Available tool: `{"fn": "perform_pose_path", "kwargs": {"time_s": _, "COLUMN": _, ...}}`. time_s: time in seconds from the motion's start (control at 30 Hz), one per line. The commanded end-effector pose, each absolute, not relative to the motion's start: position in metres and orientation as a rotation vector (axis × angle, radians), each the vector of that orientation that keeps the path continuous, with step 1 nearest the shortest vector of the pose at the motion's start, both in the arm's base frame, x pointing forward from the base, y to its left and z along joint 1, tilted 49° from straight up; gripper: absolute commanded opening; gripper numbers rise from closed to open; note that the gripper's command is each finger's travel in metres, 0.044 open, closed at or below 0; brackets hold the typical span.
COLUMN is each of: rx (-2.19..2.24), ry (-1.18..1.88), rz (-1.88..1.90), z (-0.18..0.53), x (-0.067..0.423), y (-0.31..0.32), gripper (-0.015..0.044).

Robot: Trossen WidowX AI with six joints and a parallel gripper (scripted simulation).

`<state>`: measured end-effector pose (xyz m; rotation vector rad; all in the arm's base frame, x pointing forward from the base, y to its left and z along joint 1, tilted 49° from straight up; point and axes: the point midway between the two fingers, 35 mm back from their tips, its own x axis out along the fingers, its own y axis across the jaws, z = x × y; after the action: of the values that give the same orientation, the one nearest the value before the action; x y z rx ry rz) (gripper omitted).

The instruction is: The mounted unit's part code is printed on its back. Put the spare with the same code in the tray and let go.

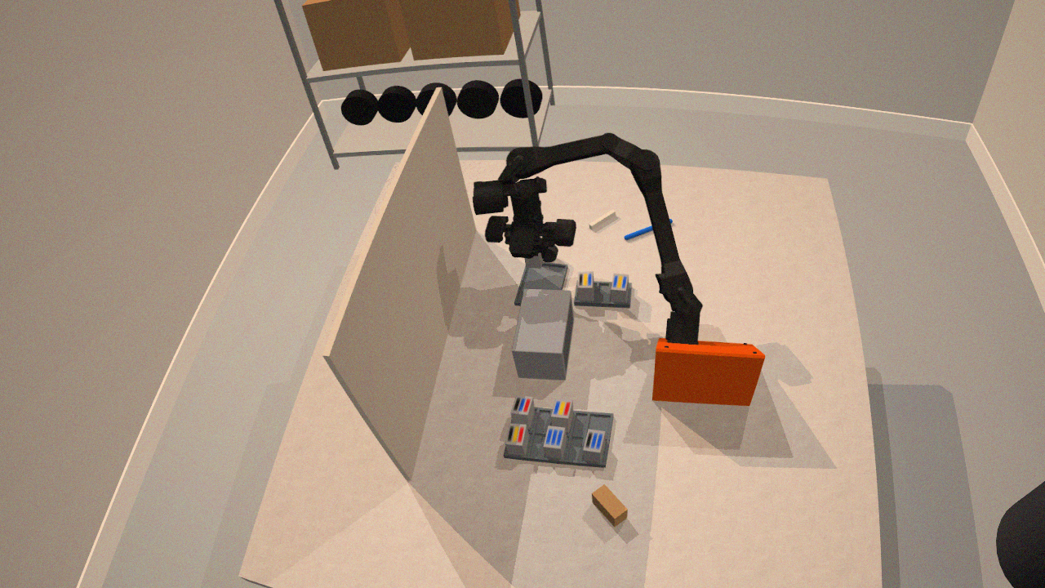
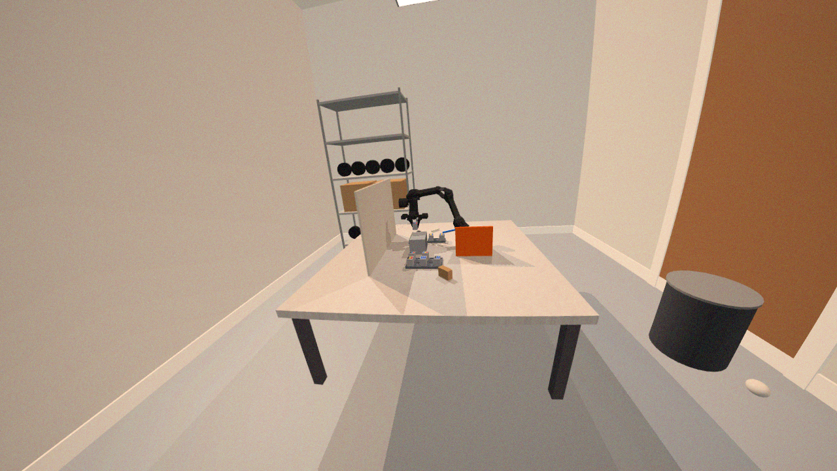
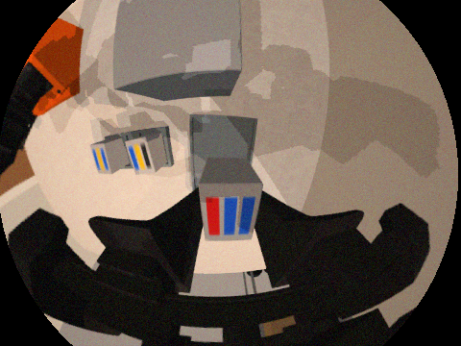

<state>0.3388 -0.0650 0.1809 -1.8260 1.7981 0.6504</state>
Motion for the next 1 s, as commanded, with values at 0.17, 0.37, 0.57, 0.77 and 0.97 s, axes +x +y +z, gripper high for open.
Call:
{"fn": "perform_pose_path", "kwargs": {"time_s": 0.17, "rx": -1.83, "ry": 1.795, "rz": 0.651, "z": 0.176, "x": 0.34, "y": -0.07, "gripper": 0.0}}
{"fn": "perform_pose_path", "kwargs": {"time_s": 0.37, "rx": -1.828, "ry": 1.795, "rz": 0.651, "z": 0.173, "x": 0.34, "y": -0.074, "gripper": 0.0}}
{"fn": "perform_pose_path", "kwargs": {"time_s": 0.57, "rx": -1.825, "ry": 1.794, "rz": 0.652, "z": 0.17, "x": 0.341, "y": -0.077, "gripper": 0.0}}
{"fn": "perform_pose_path", "kwargs": {"time_s": 0.77, "rx": -1.823, "ry": 1.794, "rz": 0.652, "z": 0.167, "x": 0.341, "y": -0.081, "gripper": 0.0}}
{"fn": "perform_pose_path", "kwargs": {"time_s": 0.97, "rx": -1.821, "ry": 1.794, "rz": 0.652, "z": 0.164, "x": 0.341, "y": -0.085, "gripper": 0.0}}
